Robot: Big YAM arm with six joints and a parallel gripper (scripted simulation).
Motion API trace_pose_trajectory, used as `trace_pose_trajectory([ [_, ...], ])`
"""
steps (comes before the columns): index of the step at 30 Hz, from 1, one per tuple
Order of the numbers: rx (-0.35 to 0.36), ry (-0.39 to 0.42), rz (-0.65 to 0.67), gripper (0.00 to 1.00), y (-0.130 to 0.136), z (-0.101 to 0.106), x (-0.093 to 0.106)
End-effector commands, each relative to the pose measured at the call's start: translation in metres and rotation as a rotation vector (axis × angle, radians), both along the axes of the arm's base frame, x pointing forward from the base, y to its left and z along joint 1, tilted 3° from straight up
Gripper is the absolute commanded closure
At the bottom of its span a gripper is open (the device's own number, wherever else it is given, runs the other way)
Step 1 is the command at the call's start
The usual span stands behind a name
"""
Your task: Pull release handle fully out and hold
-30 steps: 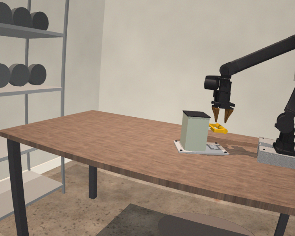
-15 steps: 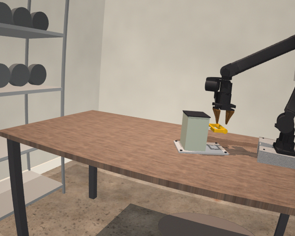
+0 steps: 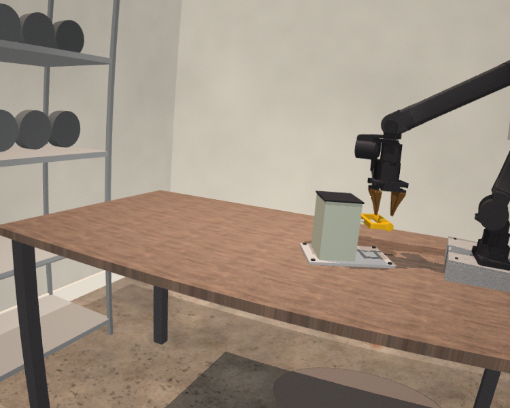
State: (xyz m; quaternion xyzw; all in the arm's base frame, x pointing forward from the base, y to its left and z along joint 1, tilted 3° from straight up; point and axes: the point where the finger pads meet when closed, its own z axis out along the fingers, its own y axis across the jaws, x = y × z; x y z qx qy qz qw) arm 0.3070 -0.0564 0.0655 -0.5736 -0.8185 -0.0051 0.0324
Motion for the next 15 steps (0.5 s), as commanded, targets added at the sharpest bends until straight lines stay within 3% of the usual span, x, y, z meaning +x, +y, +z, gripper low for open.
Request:
trace_pose_trajectory([
  [1, 0.002, -0.004, -0.003, 0.52, -0.001, -0.004, -0.002],
  [7, 0.002, -0.005, -0.001, 0.52, -0.001, -0.004, -0.002],
  [8, -0.006, -0.041, -0.014, 0.52, -0.007, 0.018, 0.024],
  [15, -0.006, -0.041, -0.014, 0.52, -0.007, 0.018, 0.024],
])
